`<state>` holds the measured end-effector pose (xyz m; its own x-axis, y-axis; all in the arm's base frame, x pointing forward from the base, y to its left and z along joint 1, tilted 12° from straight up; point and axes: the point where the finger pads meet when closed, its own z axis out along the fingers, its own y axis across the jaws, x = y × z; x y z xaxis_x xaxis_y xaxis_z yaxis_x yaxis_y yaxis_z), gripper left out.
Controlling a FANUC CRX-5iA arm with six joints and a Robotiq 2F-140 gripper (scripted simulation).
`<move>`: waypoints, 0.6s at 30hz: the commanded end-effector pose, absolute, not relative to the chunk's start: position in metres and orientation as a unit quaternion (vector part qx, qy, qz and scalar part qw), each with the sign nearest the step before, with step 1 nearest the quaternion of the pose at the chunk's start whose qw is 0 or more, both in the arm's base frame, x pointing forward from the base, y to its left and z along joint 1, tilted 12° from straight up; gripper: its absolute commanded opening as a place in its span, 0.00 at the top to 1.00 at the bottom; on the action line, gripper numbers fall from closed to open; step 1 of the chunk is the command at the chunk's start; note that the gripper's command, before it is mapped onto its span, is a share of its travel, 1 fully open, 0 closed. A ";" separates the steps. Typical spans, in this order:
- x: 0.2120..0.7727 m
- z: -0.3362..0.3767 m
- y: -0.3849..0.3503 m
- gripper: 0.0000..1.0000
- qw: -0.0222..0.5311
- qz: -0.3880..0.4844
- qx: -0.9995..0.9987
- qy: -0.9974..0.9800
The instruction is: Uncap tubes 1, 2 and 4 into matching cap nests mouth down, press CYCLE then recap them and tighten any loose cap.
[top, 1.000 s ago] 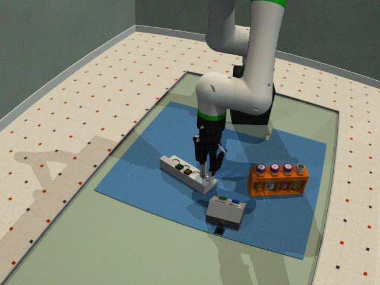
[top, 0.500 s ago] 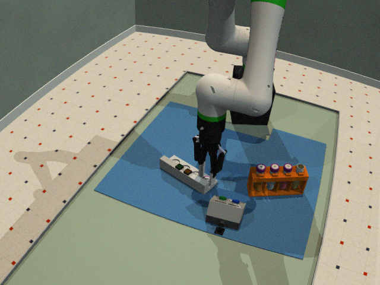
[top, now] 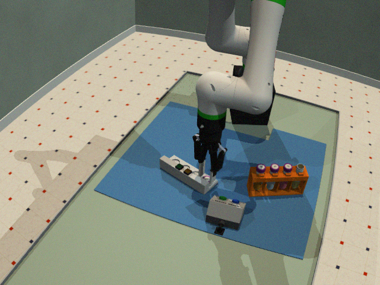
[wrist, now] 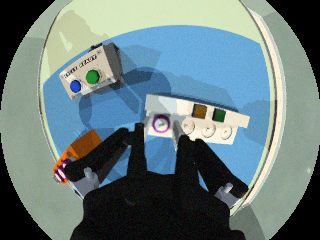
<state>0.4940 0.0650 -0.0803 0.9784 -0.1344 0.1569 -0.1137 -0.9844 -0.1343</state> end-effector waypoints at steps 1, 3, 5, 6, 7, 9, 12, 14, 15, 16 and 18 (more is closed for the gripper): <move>0.491 -0.063 0.063 0.71 0.062 -0.083 -0.993 0.063; 0.490 -0.058 0.062 0.71 0.062 -0.083 -0.993 0.063; 0.489 -0.053 0.062 0.71 0.062 -0.083 -0.993 0.063; 0.488 -0.048 0.061 0.71 0.062 -0.083 -0.993 0.063; 0.488 -0.043 0.061 0.71 0.062 -0.083 -0.993 0.063; 0.486 -0.033 0.060 0.71 0.062 -0.083 -0.993 0.063; 0.483 -0.019 0.058 0.71 0.062 -0.083 -0.993 0.063; 0.482 -0.009 0.057 0.71 0.062 -0.083 -0.993 0.063; 0.481 -0.004 0.056 0.71 0.062 -0.083 -0.993 0.063; 0.480 0.001 0.056 0.71 0.062 -0.083 -0.993 0.063; 0.478 0.011 0.054 0.71 0.062 -0.083 -0.993 0.063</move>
<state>0.4808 0.0561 -0.0049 0.9784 -0.1344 0.1571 -0.1137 -0.9844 -0.1341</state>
